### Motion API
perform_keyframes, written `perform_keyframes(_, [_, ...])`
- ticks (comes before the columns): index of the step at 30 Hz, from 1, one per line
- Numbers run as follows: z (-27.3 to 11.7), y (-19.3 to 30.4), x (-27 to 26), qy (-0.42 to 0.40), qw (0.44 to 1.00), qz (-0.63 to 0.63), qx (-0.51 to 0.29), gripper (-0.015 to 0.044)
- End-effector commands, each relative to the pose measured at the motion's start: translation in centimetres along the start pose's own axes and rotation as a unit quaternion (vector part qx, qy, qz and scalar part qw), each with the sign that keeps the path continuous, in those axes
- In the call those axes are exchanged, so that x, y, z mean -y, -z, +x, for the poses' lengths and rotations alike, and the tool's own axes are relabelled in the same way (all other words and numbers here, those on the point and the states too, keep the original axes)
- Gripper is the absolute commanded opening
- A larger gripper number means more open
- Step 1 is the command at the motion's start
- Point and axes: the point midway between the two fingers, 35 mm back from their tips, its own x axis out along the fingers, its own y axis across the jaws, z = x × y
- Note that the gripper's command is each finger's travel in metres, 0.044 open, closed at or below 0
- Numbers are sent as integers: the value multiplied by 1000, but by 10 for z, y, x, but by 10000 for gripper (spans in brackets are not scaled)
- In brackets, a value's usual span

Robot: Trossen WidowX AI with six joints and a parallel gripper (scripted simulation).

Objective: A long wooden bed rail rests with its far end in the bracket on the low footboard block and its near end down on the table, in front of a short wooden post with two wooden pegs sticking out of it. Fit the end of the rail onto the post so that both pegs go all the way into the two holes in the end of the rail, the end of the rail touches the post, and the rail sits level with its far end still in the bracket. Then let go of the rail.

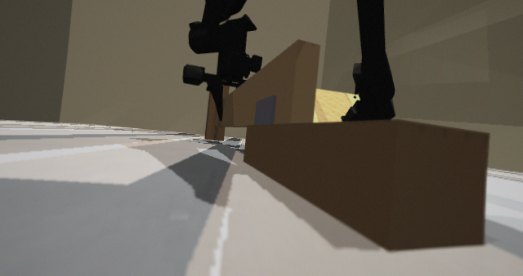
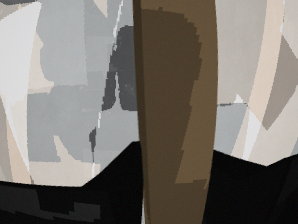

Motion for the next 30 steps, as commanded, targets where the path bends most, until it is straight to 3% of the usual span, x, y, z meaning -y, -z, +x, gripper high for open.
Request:
perform_keyframes(1, [-2, 3, 2, 4, 1000, -1, -3, 0])
perform_keyframes(30, [-3, 11, 2, 4, 1000, -1, -3, 0])
